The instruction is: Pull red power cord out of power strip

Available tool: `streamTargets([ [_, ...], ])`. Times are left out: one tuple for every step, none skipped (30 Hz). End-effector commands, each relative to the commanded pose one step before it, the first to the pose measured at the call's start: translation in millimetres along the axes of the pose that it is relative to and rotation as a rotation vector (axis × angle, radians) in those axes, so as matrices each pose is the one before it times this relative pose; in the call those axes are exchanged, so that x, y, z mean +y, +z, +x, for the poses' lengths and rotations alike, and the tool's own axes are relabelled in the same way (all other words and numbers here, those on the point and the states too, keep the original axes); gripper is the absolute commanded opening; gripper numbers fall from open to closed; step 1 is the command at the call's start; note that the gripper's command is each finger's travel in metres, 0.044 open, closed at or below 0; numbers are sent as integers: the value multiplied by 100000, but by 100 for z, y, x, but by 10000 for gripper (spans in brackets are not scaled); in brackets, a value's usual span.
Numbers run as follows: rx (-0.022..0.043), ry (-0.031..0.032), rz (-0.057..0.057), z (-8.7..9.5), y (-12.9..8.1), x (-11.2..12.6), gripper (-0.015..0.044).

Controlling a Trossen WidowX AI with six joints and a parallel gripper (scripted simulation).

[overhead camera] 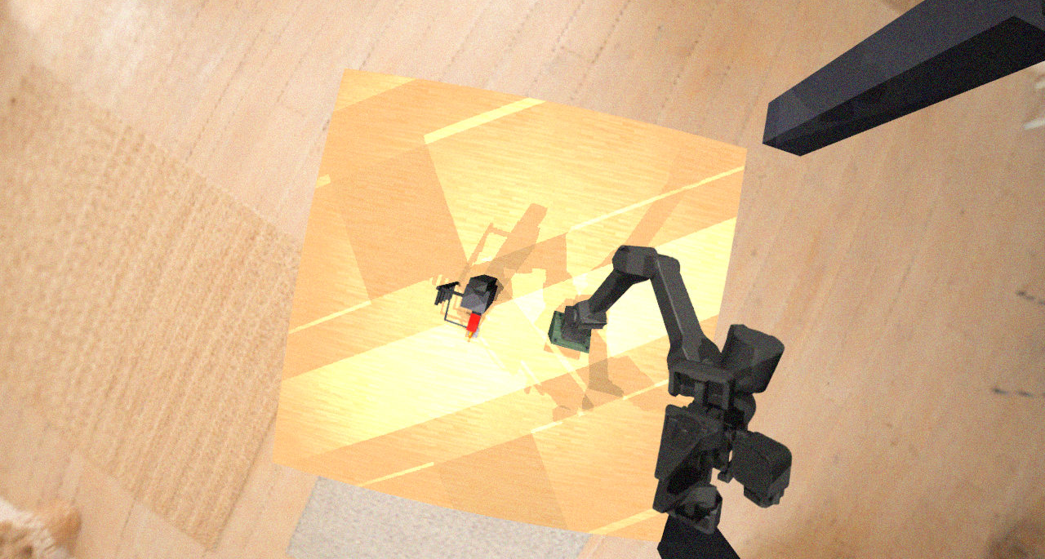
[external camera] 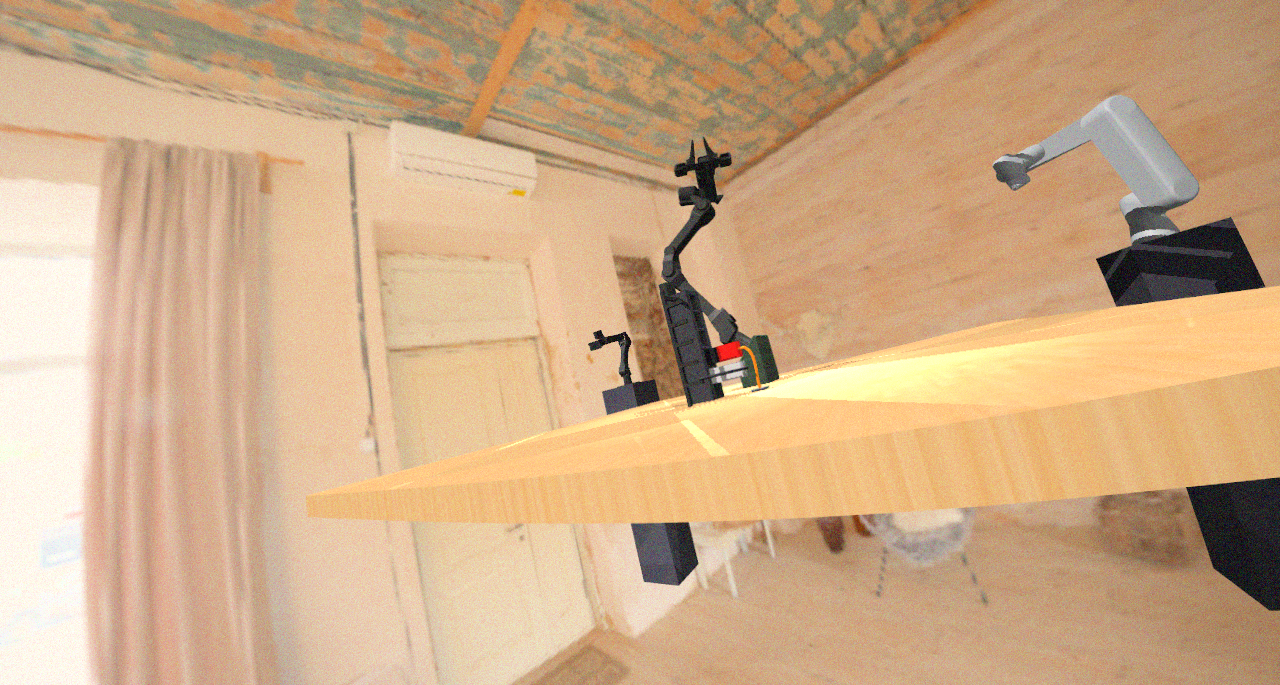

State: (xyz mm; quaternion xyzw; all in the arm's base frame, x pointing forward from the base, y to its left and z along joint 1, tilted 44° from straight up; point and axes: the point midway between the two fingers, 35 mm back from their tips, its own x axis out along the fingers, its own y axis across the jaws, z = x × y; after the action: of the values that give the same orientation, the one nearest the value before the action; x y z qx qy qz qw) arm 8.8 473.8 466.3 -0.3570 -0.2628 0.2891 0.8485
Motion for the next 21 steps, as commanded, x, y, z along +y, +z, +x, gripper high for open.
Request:
streamTargets([
  [5772, 5076, -11200, 2560, -3498, 3020, 160],
  [1999, 1829, -3434, 829, -1042, 963, 160],
  [2094, 1930, -3341, 841, -1060, 966, 160],
  [2184, 2031, -3245, 852, -1077, 968, 160],
  [2272, 2132, -3146, 862, -1093, 970, 160],
  [2355, 2232, -3045, 872, -1109, 971, 160],
  [2435, 2332, -2941, 882, -1123, 972, 160],
  [2535, 2455, -2861, 899, -1148, 982, 160],
  [2610, 2556, -2752, 908, -1161, 982, 160],
  [2679, 2656, -2640, 916, -1173, 981, 160],
  [2744, 2755, -2526, 924, -1183, 979, 160],
  [2805, 2852, -2411, 930, -1193, 977, 160],
  [2862, 2949, -2295, 937, -1202, 975, 160],
  [2914, 3045, -2178, 942, -1209, 972, 160],
  [2961, 3140, -2060, 948, -1215, 968, 160],
  [3005, 3233, -1942, 952, -1220, 964, 160],
  [3043, 3326, -1824, 956, -1224, 959, 160],
  [3543, 2984, -1471, 912, -1300, 878, 160],
  [3550, 3029, -1384, 914, -1291, 868, 160],
  [3568, 3086, -1304, 918, -1286, 861, 160],
  [3583, 3144, -1227, 922, -1280, 854, 160],
])
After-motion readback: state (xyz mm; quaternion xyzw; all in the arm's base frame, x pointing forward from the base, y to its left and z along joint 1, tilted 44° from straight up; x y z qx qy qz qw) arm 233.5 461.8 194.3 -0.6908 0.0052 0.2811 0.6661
